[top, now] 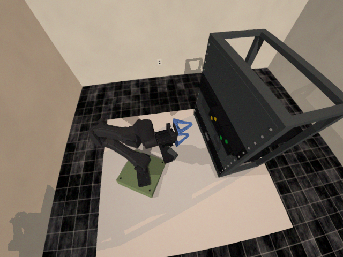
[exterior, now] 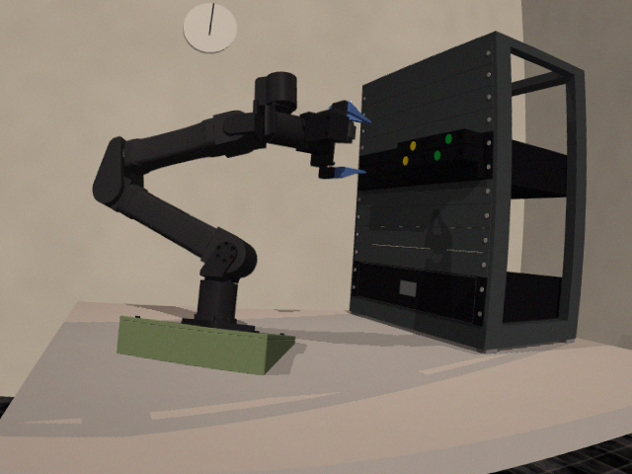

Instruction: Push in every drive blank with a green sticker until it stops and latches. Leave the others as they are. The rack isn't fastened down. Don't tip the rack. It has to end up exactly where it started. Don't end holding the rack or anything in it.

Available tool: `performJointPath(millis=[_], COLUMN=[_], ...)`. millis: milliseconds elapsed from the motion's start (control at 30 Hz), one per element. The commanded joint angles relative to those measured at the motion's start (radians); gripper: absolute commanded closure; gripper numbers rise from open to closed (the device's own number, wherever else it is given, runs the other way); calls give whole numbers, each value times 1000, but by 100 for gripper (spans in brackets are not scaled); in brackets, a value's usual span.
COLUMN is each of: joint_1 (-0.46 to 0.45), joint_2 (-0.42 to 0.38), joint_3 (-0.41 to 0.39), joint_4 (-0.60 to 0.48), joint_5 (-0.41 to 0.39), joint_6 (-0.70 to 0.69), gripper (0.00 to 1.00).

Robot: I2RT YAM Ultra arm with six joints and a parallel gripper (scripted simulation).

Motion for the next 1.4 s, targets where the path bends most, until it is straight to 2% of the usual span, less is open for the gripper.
performJointPath(millis=[0,67,100,567,633,667,833,1100,1367], joint_1=[87,87,131,504,504,539,630,722,747], joint_2=[26,26,19,139,139,151,202,271,296], joint_3=[44,44,48,84,84,88,102,124,133], joint_4=[-19,-19,-21,61,61,69,105,152,169], joint_5=[149,149,201,568,568,609,701,799,827], joint_6=[-40,-40,-44,-84,-84,-89,-99,-110,-115], gripper=[0,0,0,0,0,0,0,0,0])
